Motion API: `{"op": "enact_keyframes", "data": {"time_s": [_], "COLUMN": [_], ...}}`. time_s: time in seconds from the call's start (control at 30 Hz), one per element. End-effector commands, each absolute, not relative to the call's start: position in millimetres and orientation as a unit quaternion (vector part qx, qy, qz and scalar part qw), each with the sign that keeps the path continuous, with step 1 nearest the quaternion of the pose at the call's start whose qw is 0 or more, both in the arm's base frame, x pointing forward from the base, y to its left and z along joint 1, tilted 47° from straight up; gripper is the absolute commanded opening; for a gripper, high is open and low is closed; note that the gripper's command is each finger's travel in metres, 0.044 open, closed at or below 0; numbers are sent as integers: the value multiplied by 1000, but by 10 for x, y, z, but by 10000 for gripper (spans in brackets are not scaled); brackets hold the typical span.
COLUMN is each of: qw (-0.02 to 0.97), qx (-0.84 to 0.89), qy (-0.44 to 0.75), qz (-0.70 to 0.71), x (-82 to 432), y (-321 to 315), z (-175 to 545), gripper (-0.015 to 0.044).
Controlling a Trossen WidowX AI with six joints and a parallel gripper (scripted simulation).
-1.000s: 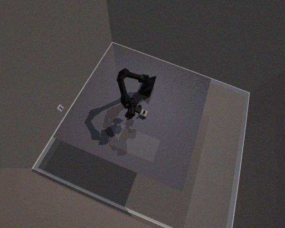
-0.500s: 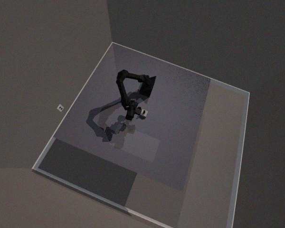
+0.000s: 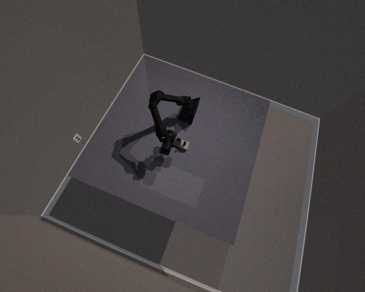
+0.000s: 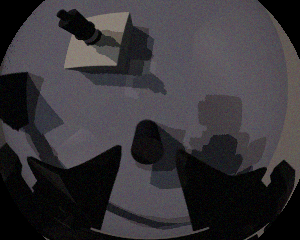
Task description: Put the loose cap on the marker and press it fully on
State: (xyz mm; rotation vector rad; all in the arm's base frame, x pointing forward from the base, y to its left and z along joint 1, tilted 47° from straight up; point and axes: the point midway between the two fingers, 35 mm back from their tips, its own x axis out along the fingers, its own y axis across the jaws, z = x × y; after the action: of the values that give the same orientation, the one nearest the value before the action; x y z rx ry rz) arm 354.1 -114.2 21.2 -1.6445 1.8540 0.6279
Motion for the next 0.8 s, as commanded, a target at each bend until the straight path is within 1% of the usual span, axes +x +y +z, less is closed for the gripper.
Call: {"op": "enact_keyframes", "data": {"time_s": [0.0, 0.6, 0.77], "qw": [284, 284, 284], "qx": [-617, -617, -617], "qy": [694, 695, 695], "qz": [237, 236, 236], "x": [3529, 3496, 3498], "y": [-1193, -1381, -1379], "z": [144, -33, -36], "gripper": [245, 245, 114]}}
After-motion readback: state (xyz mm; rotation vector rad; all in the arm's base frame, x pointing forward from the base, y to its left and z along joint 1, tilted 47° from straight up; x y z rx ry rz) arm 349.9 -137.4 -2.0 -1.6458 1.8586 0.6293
